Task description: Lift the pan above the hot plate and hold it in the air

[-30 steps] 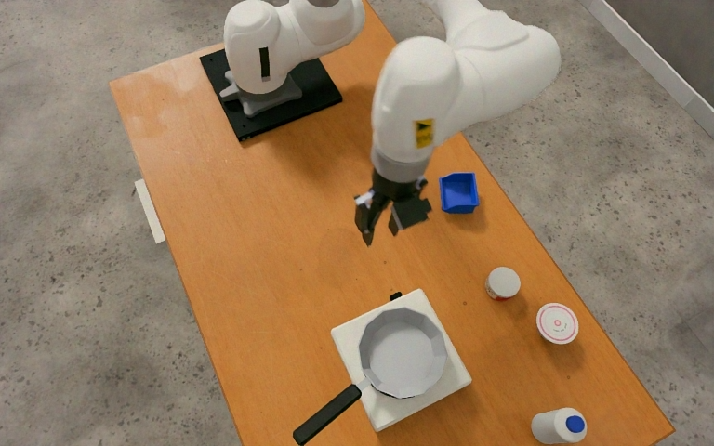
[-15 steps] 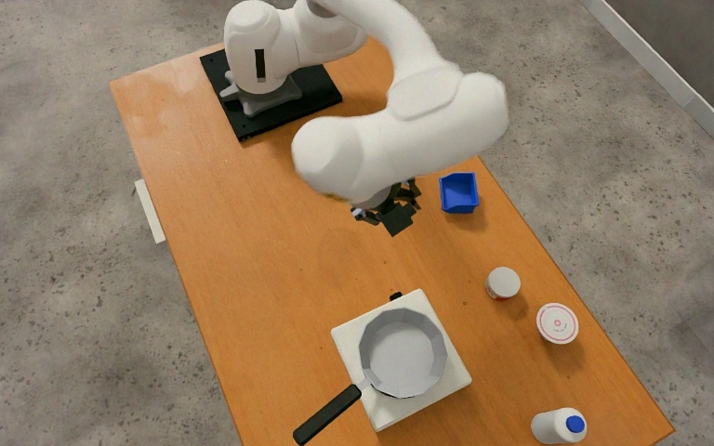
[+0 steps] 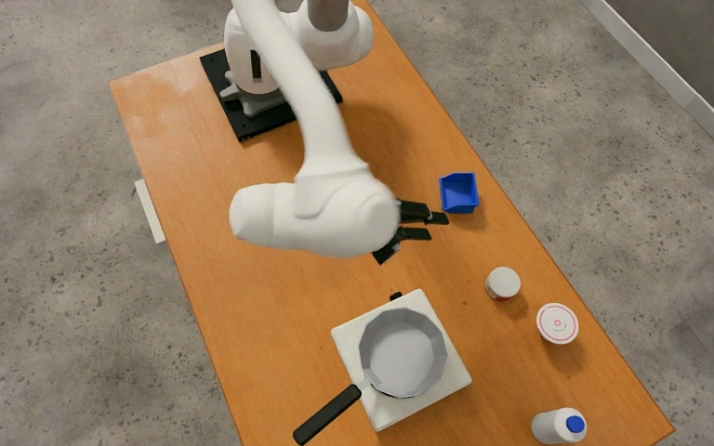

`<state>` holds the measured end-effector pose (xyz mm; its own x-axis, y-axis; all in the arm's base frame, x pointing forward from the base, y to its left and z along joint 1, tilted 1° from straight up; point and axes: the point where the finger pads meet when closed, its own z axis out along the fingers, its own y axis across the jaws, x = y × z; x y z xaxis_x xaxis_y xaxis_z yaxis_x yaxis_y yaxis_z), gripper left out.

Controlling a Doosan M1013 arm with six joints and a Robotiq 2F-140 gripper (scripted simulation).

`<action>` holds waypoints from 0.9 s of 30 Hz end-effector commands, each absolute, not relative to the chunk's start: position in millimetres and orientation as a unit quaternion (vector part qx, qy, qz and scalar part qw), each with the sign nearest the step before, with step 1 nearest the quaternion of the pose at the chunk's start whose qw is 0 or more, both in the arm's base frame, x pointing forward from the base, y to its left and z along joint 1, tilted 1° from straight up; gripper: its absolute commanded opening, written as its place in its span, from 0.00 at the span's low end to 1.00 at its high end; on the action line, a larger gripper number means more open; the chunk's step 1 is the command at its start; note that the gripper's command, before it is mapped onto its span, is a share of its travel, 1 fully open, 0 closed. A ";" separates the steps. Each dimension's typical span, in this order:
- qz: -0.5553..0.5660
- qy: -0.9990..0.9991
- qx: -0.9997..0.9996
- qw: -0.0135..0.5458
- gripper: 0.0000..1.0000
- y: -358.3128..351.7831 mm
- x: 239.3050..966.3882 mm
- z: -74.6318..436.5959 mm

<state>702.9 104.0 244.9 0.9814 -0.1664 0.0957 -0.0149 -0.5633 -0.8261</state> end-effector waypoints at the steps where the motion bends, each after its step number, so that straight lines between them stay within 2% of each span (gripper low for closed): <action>1: -0.131 0.078 -0.843 0.515 0.41 95.6 725.6 245.5; 6: -0.197 0.122 -0.798 0.556 0.41 67.0 756.3 249.8; 8: -0.197 0.122 -0.798 0.556 0.41 67.0 756.3 249.8; 13: -0.283 0.186 -0.741 0.579 0.41 11.2 790.6 250.3; 27: -0.423 0.304 -0.648 0.555 0.41 -121.6 821.9 230.9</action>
